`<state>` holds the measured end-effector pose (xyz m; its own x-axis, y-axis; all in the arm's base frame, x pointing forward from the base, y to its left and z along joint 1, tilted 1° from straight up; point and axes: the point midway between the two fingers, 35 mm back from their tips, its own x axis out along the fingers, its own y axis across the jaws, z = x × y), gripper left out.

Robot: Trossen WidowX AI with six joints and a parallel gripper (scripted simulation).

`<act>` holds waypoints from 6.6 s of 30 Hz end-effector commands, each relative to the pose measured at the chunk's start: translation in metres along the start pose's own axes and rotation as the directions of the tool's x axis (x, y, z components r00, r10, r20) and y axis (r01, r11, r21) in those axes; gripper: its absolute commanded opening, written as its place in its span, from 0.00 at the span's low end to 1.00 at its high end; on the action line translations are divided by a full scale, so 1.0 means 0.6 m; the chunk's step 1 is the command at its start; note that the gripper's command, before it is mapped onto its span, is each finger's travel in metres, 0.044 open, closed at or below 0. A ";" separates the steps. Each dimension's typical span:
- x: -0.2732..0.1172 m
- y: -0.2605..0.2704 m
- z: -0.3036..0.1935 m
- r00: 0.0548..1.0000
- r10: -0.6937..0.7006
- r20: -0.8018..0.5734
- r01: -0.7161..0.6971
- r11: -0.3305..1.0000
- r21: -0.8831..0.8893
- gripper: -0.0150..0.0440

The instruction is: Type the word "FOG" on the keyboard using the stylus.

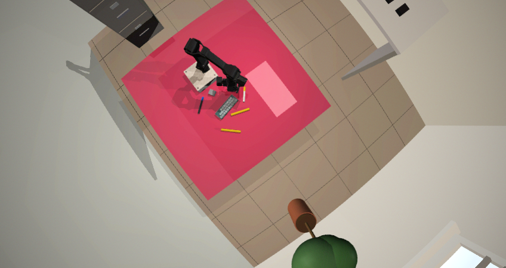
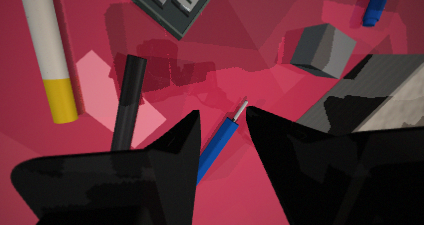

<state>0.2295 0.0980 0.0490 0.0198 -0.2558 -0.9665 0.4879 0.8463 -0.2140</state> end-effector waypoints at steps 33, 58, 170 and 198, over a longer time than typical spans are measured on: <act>0.022 -0.016 -0.118 0.959 -0.104 0.263 -0.097 0.753 0.651 0.51; 0.057 -0.009 -0.121 0.959 -0.104 0.263 -0.097 0.753 0.651 0.51; -0.011 0.005 -0.009 0.863 -0.273 0.425 0.482 0.697 -0.531 0.25; -0.034 0.012 0.064 0.772 -0.381 0.508 0.474 -0.185 -0.861 0.25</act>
<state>0.2615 0.0932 0.0704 0.2708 -0.7459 -0.6085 -0.7818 0.1984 -0.5911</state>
